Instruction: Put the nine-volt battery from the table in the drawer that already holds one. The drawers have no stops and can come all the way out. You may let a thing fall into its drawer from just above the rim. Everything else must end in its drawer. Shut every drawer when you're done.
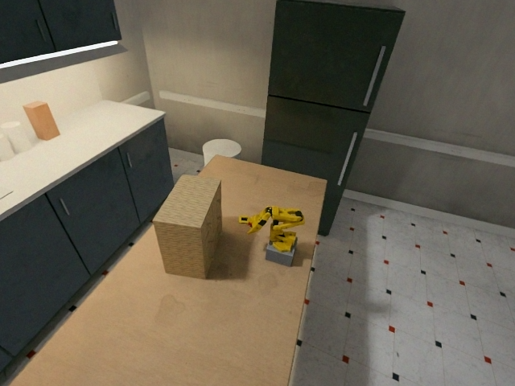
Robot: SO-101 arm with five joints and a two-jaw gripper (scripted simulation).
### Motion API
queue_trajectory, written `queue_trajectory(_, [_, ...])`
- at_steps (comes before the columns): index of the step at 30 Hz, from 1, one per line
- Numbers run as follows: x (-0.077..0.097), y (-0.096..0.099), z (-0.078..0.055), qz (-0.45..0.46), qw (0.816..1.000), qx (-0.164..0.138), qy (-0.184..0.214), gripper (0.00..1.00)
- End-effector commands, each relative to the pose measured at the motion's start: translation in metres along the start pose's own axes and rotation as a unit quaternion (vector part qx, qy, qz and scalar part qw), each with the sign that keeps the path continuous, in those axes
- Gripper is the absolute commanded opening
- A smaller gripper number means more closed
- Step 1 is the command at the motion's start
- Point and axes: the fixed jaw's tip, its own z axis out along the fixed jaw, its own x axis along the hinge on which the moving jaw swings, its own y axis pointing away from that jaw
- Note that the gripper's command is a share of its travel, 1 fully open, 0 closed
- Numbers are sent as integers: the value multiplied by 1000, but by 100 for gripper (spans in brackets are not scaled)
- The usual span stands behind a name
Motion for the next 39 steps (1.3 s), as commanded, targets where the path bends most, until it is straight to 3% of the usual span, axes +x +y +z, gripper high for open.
queue_trajectory(1, [4, 2, 1, 1, 1000, -4, 5, 50])
queue_trajectory(25, [4, 2, 1, 1, 1000, -4, 5, 50])
queue_trajectory(39, [6, 3, 1, -174, 985, -8, 4, 50])
